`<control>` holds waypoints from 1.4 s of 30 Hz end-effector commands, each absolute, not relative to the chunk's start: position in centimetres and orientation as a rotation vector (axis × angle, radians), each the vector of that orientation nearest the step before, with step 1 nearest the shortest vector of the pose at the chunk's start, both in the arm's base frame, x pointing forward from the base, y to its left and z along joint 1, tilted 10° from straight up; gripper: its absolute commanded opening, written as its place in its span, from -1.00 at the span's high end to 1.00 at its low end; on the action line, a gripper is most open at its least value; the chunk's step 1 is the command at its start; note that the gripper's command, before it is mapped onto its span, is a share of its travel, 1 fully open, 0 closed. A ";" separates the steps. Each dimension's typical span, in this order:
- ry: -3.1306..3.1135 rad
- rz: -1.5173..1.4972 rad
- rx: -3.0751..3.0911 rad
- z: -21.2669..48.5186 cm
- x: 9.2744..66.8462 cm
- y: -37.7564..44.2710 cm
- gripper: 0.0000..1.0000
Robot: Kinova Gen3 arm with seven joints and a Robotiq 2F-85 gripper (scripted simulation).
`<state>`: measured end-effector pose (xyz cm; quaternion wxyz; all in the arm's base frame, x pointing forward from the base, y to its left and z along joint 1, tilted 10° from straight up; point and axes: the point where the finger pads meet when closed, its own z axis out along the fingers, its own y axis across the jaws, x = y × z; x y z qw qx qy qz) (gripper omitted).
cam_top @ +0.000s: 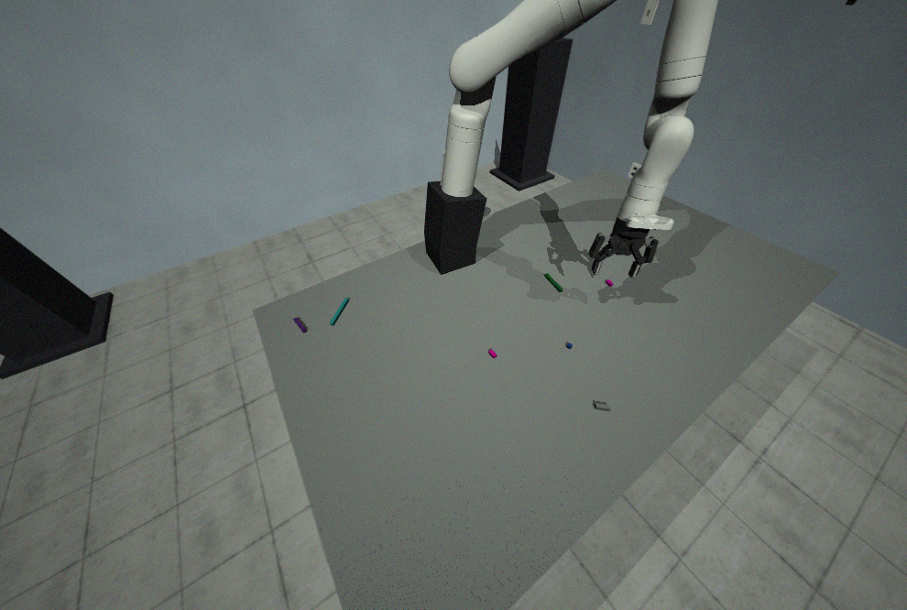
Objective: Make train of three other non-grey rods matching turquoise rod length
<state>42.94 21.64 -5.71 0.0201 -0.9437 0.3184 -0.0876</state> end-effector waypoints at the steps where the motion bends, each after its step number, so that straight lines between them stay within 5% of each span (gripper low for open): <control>1: 1.038 -0.306 -2.924 -7.1 45.3 18.3 -1.00; 22: 0.968 -0.675 -2.980 -9.8 56.9 -1.2 -1.00; 42: 0.775 -0.932 -3.134 -10.5 60.0 -20.8 -1.00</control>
